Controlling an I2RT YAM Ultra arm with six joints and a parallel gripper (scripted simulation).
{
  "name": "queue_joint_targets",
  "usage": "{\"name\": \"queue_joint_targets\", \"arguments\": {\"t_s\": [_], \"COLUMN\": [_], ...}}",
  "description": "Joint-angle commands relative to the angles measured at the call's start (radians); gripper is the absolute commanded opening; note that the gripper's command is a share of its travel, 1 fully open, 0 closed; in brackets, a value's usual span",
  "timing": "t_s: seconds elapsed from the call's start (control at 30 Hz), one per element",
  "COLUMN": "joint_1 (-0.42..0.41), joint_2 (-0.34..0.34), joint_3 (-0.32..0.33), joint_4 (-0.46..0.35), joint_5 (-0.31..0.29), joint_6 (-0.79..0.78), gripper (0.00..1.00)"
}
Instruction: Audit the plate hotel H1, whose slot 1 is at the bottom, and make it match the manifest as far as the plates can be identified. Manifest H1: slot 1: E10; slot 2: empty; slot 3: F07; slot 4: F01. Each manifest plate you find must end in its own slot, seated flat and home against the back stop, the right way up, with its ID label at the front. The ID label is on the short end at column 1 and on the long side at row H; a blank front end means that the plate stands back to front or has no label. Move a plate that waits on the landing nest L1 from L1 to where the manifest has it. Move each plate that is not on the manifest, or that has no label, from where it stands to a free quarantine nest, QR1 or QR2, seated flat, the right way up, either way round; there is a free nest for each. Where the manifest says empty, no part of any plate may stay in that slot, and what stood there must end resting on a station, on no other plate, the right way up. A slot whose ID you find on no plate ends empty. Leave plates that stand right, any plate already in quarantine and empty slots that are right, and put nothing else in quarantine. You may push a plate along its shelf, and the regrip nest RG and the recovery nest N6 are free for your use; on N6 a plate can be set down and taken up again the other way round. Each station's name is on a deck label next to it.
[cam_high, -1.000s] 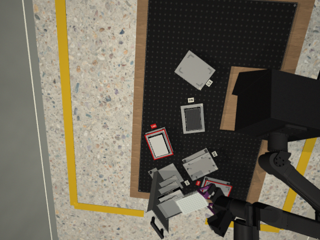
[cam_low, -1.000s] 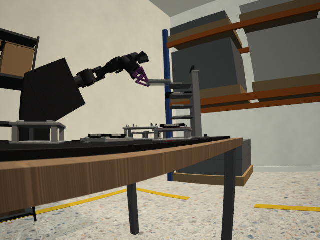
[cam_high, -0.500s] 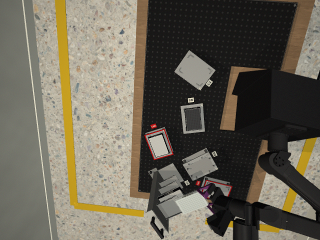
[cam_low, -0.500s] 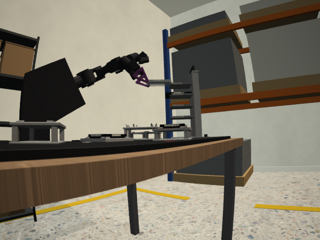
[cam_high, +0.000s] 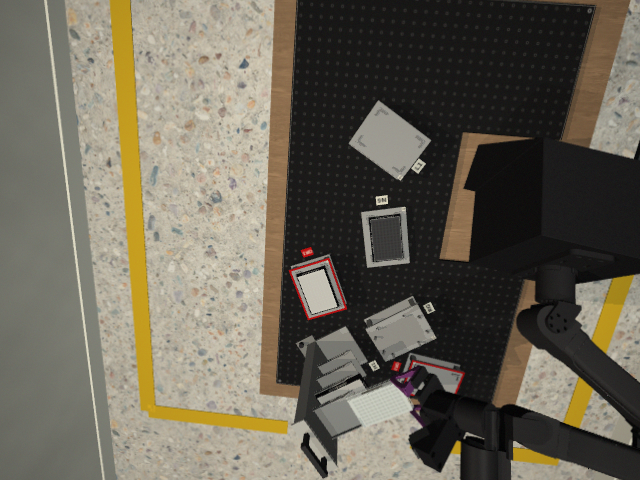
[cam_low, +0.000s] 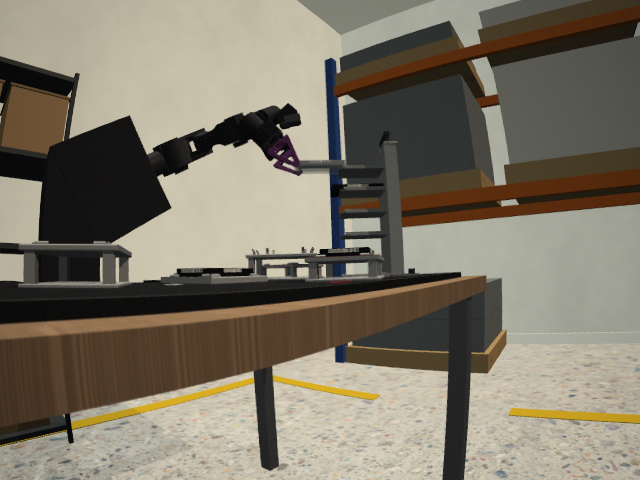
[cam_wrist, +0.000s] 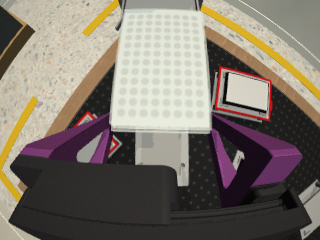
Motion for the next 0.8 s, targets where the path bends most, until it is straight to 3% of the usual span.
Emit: {"name": "queue_joint_targets", "arguments": {"t_s": [0.0,0.77], "joint_1": [0.003,0.056], "joint_2": [0.007,0.070], "joint_3": [0.015,0.050], "joint_4": [0.016,0.039], "joint_5": [0.030,0.083], "joint_6": [-0.001,-0.009], "gripper": [0.86,0.86]}}
